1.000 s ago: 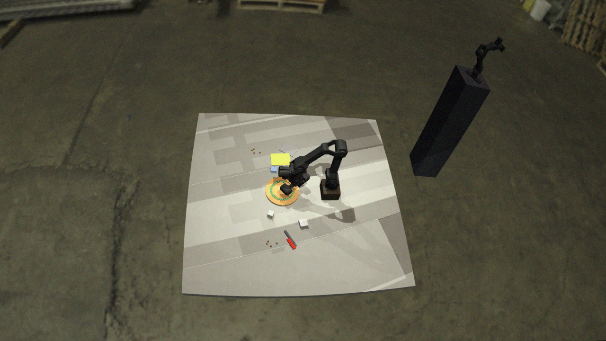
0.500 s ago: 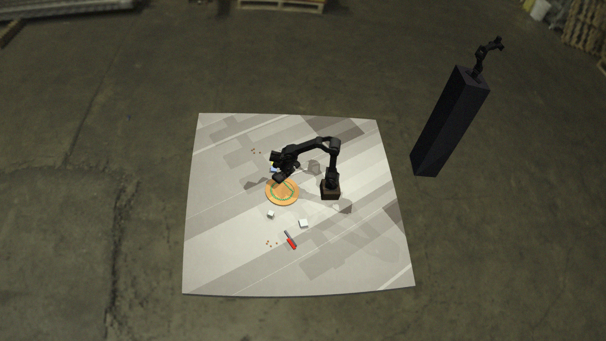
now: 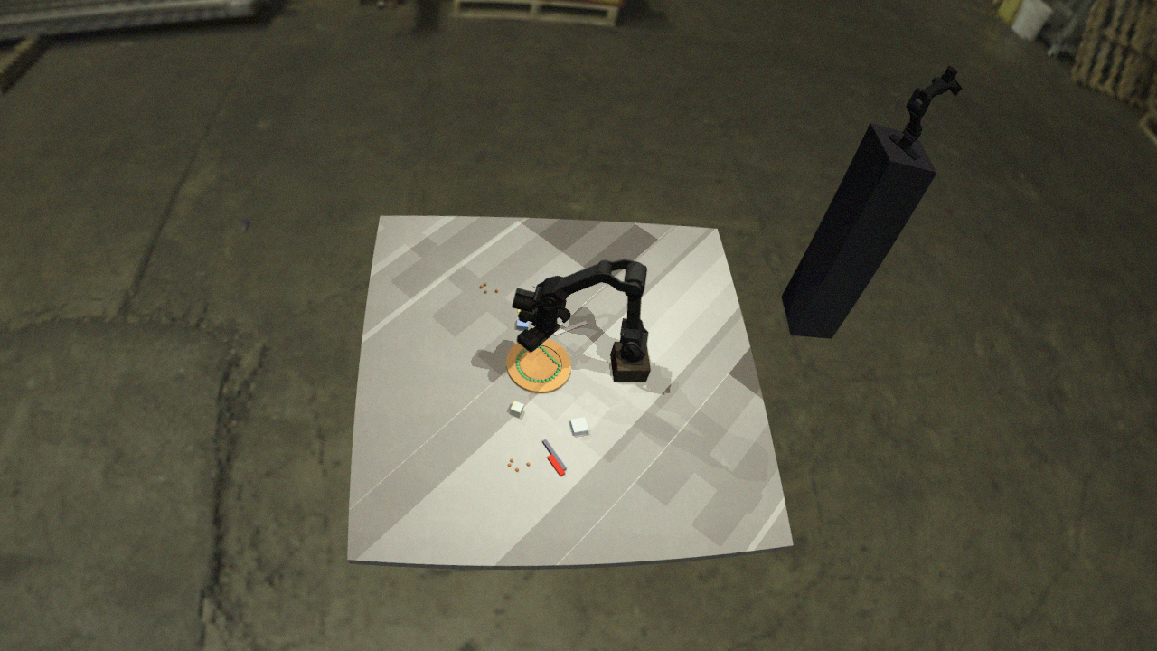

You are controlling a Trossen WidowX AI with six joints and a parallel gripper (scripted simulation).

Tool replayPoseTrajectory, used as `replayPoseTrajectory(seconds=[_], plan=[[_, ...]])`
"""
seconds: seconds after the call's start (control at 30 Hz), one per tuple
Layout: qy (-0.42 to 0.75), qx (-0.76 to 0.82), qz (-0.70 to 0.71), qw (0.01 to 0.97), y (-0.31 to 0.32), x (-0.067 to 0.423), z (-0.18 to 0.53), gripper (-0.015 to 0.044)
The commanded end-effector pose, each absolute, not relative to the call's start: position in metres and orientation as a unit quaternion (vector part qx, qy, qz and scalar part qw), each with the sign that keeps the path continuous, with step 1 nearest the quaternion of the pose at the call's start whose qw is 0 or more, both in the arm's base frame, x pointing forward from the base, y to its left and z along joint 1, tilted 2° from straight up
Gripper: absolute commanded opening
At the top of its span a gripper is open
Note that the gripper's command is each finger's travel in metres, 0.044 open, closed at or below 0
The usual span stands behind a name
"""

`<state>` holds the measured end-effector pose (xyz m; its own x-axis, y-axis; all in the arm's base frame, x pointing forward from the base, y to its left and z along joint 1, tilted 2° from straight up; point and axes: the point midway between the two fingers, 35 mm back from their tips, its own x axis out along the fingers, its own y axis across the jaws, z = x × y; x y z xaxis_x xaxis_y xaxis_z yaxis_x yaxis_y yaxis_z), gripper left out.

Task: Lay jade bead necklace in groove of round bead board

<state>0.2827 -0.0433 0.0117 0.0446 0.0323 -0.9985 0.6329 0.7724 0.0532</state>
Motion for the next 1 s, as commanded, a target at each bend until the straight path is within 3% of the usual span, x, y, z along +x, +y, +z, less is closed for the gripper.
replayPoseTrajectory(seconds=[0.0,0.67,0.83,0.97], plan=[[0.659,0.253,-0.222,0.673,-0.043,0.28,0.003,0.012],[0.661,0.252,-0.222,0.671,-0.042,0.279,-0.017,0.012],[0.659,0.253,-0.223,0.672,-0.043,0.281,-0.015,0.0],[0.659,0.253,-0.223,0.672,-0.043,0.281,-0.015,0.0]])
